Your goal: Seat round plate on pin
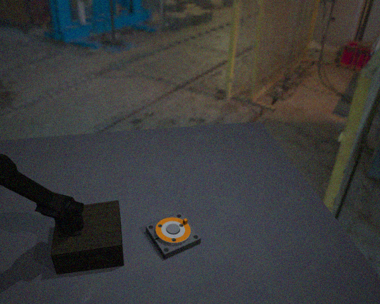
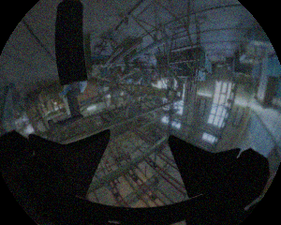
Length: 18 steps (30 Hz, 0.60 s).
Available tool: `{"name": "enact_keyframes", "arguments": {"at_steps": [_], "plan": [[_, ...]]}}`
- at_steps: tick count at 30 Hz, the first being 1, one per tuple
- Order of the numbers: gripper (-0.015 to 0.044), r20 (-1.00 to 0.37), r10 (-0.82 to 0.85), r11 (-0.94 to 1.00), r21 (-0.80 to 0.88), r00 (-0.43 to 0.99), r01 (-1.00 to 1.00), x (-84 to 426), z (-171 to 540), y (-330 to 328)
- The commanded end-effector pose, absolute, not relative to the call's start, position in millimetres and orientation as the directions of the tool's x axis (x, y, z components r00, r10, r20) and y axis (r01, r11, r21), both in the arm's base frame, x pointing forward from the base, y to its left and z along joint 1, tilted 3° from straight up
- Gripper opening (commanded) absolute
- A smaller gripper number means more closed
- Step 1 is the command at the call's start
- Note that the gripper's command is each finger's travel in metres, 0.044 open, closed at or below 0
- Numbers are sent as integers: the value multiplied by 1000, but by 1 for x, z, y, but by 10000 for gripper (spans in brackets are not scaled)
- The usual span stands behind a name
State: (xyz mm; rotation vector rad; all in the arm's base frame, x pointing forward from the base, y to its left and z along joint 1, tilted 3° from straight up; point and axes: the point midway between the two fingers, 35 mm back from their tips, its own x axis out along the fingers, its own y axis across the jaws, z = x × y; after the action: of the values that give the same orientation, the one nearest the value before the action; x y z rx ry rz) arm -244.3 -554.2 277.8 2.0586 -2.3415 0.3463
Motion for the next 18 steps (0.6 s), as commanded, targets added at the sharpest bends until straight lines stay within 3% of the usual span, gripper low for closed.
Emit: {"name": "enact_keyframes", "arguments": {"at_steps": [1, 8, 11, 15, 18], "plan": [[374, 146, -979, 114, -175, -140, -978, -242, 278, -554], [190, -14, -1000, 0, -523, 9, -852, -127, 249, -587], [111, -68, -997, 21, -629, 28, -777, -106, 235, -588], [6, -195, -966, 51, -788, 170, -614, -12, 208, -591], [0, -244, -944, 85, -831, 223, -551, 24, 198, -587]]}}
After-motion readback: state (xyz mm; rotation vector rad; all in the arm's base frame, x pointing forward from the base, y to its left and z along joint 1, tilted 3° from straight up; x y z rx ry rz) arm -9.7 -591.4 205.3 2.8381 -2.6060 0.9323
